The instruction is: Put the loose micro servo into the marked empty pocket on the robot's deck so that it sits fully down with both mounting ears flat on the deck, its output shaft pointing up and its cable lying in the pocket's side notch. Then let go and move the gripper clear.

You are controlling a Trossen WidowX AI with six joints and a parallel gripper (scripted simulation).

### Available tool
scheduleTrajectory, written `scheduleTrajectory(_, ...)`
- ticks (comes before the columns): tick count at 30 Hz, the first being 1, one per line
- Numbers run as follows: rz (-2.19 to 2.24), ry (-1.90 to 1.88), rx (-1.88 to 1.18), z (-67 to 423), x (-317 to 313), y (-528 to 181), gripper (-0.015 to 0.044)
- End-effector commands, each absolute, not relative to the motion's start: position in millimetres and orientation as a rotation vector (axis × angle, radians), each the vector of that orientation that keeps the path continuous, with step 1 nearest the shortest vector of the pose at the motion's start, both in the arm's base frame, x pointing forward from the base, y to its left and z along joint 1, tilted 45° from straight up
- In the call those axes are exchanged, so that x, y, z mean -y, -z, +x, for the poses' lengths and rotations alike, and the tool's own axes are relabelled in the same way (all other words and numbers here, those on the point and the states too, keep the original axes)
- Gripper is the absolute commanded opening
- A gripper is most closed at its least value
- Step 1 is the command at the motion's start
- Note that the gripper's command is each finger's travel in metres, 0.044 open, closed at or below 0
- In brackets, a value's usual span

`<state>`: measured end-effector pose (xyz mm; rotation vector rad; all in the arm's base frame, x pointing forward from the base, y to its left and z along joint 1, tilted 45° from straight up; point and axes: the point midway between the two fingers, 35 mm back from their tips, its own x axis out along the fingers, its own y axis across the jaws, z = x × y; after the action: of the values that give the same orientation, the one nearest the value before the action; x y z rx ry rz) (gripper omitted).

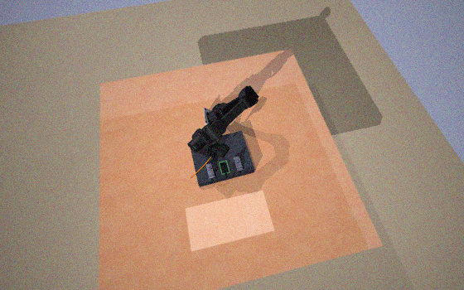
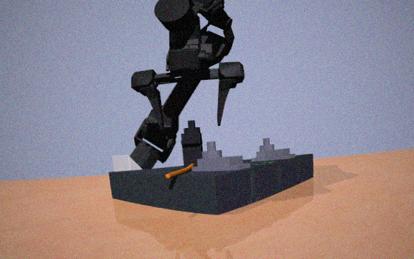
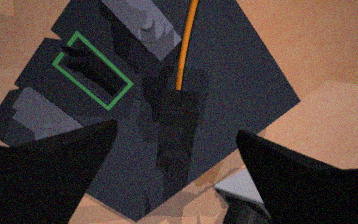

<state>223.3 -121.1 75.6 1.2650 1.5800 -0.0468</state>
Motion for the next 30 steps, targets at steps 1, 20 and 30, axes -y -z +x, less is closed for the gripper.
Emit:
scheduleTrajectory(1,1.272,0.049,-1.577,224.4,117.3,-72.3,0.0440)
scheduleTrajectory(20,1.272,0.048,-1.577,225.9,108.0,-62.7,0.0204)
scheduleTrajectory(30,1.272,0.048,-1.577,225.8,109.5,-64.2,0.0039)
